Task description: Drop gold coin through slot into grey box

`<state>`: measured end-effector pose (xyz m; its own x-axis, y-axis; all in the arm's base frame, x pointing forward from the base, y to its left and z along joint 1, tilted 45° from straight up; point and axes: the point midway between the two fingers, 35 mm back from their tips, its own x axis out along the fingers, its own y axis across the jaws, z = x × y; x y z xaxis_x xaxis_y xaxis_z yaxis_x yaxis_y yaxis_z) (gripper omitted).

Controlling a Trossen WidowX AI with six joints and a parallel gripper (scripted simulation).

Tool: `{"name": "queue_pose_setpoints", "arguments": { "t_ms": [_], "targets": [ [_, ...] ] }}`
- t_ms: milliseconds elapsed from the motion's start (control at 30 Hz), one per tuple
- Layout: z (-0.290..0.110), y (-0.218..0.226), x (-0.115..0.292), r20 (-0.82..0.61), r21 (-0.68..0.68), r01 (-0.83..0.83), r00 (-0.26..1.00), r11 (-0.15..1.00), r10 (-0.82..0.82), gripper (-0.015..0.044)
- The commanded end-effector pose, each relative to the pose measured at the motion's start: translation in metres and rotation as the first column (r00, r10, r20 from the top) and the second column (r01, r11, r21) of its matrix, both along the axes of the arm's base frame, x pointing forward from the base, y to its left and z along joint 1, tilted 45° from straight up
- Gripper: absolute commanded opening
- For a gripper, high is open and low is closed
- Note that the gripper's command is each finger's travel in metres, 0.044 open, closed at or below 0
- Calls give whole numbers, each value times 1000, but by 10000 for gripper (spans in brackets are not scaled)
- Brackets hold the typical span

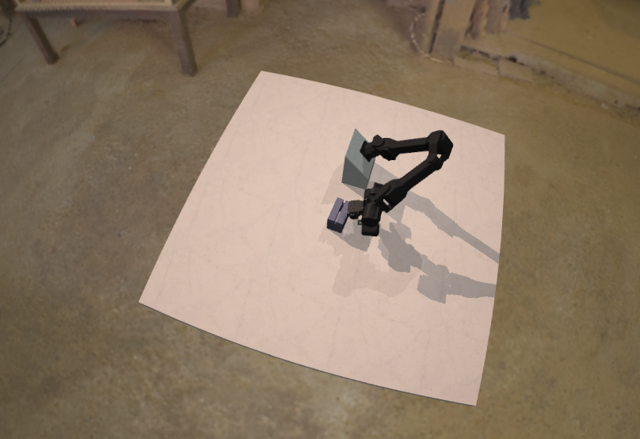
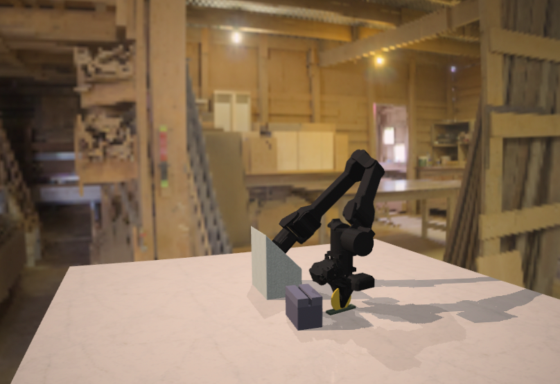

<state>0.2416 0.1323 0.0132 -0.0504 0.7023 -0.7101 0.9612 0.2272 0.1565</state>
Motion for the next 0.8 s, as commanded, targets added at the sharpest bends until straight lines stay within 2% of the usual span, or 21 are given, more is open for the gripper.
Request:
{"name": "queue_pose_setpoints", "arguments": {
  "t_ms": [0,767],
  "targets": [
    [0,1,-1,-4,4,2,1000,1000,-2,0],
    [22,-25,6,-3,-6,3,1000,1000,-3,0]
  ]
}}
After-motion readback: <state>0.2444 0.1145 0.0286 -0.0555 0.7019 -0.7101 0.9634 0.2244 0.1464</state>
